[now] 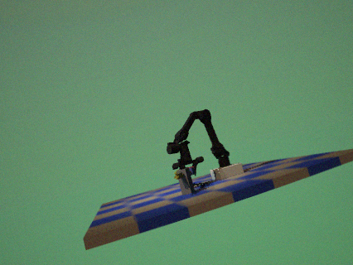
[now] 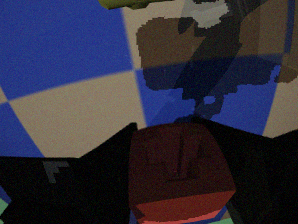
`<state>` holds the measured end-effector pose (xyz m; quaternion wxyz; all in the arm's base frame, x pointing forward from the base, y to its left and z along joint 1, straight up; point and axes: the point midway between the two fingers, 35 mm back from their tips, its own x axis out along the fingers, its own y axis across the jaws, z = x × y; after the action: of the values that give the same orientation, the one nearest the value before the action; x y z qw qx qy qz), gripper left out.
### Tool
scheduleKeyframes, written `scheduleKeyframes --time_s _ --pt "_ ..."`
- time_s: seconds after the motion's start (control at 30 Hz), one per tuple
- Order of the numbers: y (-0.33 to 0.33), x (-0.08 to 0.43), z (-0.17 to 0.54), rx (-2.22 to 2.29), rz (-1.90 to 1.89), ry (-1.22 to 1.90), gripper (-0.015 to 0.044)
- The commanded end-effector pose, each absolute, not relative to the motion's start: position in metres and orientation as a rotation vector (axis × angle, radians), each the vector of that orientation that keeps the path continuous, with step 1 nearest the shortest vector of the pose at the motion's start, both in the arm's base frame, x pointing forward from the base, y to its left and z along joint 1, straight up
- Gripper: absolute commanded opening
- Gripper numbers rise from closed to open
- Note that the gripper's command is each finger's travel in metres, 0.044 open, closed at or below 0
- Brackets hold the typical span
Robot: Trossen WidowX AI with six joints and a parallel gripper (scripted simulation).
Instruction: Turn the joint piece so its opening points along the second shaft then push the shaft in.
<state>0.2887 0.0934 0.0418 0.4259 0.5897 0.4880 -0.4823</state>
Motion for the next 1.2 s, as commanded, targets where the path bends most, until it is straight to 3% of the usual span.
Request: scheduleKeyframes --time_s 0.0,0.63,0.8,0.9,1.17 --pt "0.0931 0.2914 0.0396 1.464 -1.142 1.285 0.0" --pt "0.0933 0.2916 0.0393 1.457 -1.129 1.297 0.0" --pt "0.0933 0.2916 0.0393 1.457 -1.129 1.297 0.0131" --pt "0.0933 0.2916 0.0393 1.457 -1.129 1.297 0.0147" --pt "0.0933 0.2916 0.0393 1.457 -1.129 1.297 0.0357"
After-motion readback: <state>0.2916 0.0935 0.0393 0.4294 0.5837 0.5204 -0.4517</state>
